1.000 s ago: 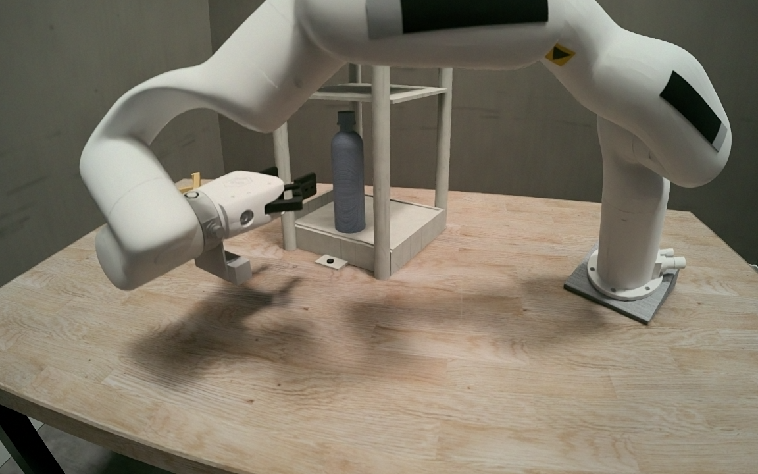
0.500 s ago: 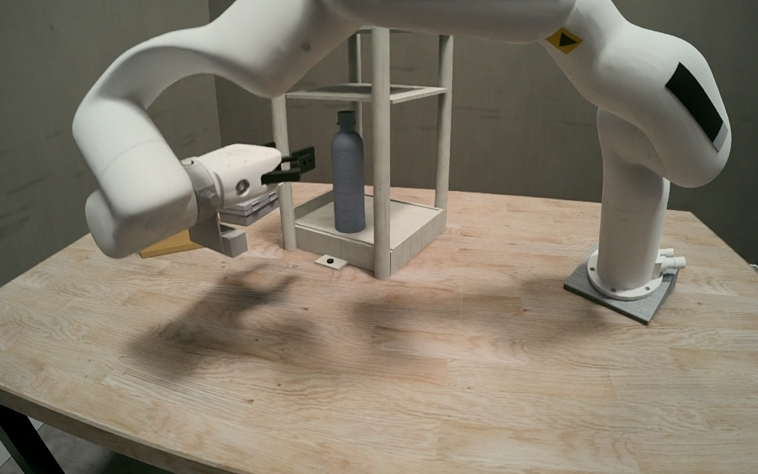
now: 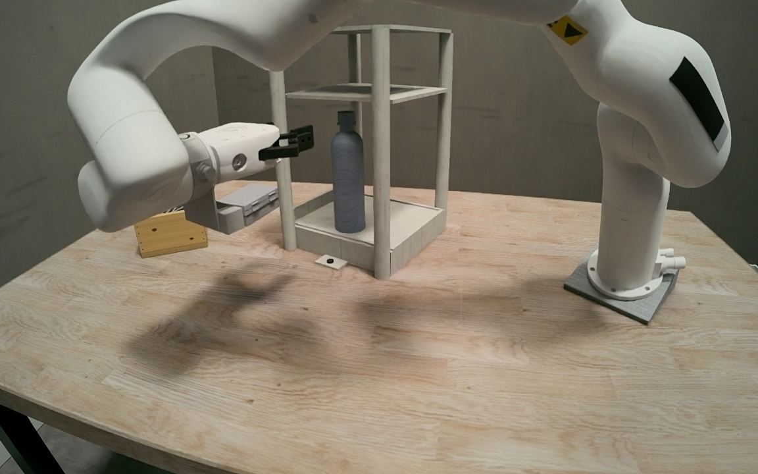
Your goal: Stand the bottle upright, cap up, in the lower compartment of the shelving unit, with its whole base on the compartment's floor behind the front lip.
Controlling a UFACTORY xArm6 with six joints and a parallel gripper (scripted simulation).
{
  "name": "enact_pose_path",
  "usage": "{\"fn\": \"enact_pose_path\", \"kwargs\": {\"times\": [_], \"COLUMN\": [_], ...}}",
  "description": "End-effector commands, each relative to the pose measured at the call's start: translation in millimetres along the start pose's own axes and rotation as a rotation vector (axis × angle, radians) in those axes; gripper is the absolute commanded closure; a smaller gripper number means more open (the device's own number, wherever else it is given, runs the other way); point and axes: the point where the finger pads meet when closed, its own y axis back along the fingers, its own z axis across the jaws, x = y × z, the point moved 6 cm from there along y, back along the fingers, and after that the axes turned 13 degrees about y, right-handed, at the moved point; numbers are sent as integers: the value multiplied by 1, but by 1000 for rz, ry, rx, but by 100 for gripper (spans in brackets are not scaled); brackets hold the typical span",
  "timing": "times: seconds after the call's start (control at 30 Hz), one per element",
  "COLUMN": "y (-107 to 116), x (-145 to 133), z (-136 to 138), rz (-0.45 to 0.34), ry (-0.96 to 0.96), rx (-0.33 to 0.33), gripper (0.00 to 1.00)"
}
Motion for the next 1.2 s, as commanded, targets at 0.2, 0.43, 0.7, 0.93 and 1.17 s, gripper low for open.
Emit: {"fn": "enact_pose_path", "kwargs": {"times": [0.2,0.43,0.7,0.93,1.17], "y": [0,0,0,0,0], "x": [-8,-8,-8,-8,-8], "z": [-1,-1,-1,-1,-1], "rz": [3,3,3,3,3], "ry": [-3,-3,-3,-3,-3], "rx": [-1,-1,-1,-1,-1], "gripper": [23,0,0,0,0]}}
